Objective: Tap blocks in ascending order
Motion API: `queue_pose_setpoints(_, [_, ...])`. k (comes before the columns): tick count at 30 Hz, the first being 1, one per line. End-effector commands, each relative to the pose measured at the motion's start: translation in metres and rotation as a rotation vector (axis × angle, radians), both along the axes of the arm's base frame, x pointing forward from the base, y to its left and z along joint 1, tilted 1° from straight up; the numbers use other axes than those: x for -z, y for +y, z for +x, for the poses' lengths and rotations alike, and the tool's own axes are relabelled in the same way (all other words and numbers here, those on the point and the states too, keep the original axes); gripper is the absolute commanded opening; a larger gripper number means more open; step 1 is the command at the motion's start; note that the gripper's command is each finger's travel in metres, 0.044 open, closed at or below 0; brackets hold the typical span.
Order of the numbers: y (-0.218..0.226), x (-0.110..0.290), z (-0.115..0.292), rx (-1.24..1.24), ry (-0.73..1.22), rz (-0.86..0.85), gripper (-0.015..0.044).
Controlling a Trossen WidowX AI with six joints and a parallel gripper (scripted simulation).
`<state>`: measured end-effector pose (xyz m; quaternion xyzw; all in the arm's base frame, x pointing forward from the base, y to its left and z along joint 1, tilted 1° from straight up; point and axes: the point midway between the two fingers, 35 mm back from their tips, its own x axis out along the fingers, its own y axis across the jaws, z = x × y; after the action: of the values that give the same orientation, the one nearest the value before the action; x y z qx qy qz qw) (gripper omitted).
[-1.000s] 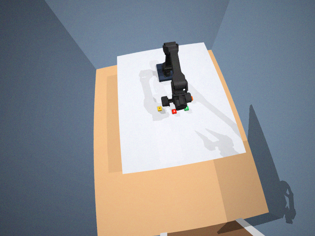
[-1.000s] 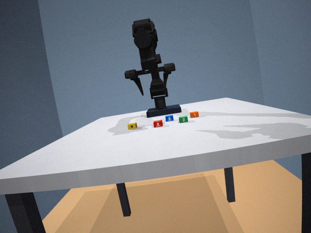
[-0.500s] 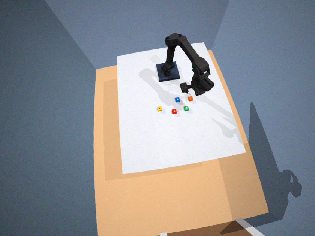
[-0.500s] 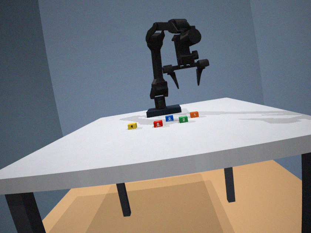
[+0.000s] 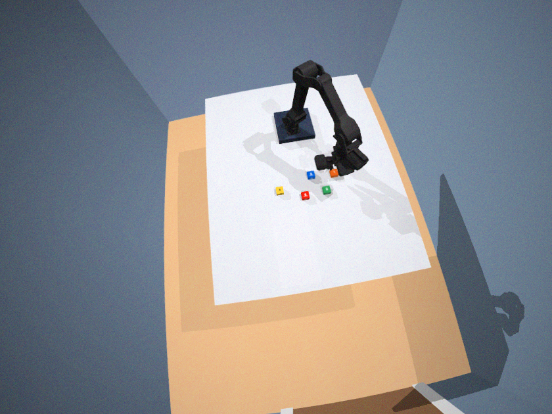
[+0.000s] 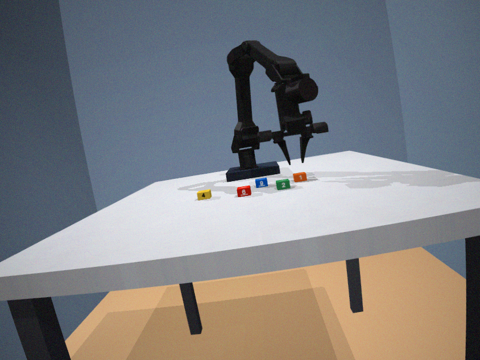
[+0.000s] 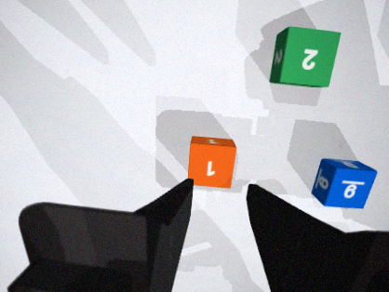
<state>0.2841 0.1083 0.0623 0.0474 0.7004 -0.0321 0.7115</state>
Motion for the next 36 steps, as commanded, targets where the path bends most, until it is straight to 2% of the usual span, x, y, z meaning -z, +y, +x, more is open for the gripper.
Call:
queue_pose_setpoints(1, [0.001,0.003,0.001,0.007,-0.011,0.003,0.002])
queue_pose_setpoints(13, [0.001,0.004,0.001,0.007,-0.011,0.003,0.002])
queue_pose_setpoints(36, [0.001,0.033,0.002,0.007,-0.01,0.003,0.002])
